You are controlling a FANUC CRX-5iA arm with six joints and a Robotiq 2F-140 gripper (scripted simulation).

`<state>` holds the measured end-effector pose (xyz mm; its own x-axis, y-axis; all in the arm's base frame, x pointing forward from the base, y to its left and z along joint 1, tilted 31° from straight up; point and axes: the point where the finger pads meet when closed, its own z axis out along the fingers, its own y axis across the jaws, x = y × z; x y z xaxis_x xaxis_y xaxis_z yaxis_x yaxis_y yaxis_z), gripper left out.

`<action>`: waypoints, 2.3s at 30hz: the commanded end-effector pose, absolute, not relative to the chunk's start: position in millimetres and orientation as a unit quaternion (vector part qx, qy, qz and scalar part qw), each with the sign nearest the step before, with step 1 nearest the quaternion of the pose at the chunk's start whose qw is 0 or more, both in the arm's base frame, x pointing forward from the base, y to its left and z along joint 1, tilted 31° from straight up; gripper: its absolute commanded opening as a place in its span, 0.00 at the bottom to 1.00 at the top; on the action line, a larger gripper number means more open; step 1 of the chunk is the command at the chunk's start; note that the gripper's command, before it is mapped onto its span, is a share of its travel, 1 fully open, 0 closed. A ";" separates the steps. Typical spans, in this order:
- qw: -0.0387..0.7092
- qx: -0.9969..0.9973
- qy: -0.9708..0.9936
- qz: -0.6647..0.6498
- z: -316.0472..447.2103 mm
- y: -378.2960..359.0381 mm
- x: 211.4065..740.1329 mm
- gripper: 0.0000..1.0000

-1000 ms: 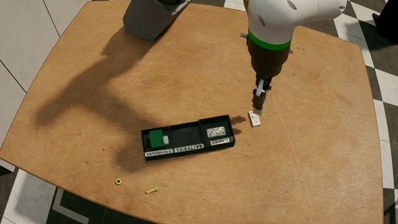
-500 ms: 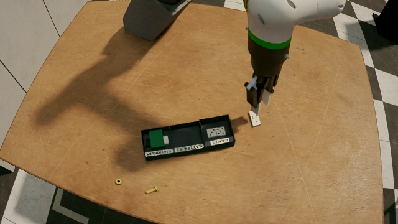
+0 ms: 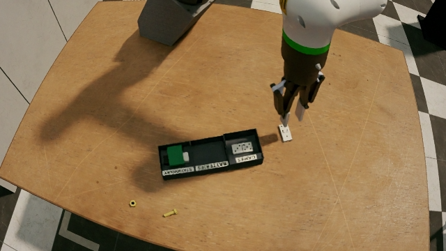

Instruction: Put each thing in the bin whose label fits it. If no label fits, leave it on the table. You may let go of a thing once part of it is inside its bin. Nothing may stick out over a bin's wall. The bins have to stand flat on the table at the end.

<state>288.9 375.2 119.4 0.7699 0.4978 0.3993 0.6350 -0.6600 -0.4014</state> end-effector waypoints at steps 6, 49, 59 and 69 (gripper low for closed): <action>0.239 -0.933 -0.239 -0.120 119.4 375.0 288.9 0.32; 0.239 -0.933 -0.239 -0.120 81.9 397.4 294.0 0.32; 0.239 -0.933 -0.239 -0.120 71.5 403.8 295.5 0.32; 0.239 -0.933 -0.239 -0.120 62.2 409.0 296.5 0.32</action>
<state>296.2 408.2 63.3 0.8567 0.3887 0.3391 0.5039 -0.7711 -0.3893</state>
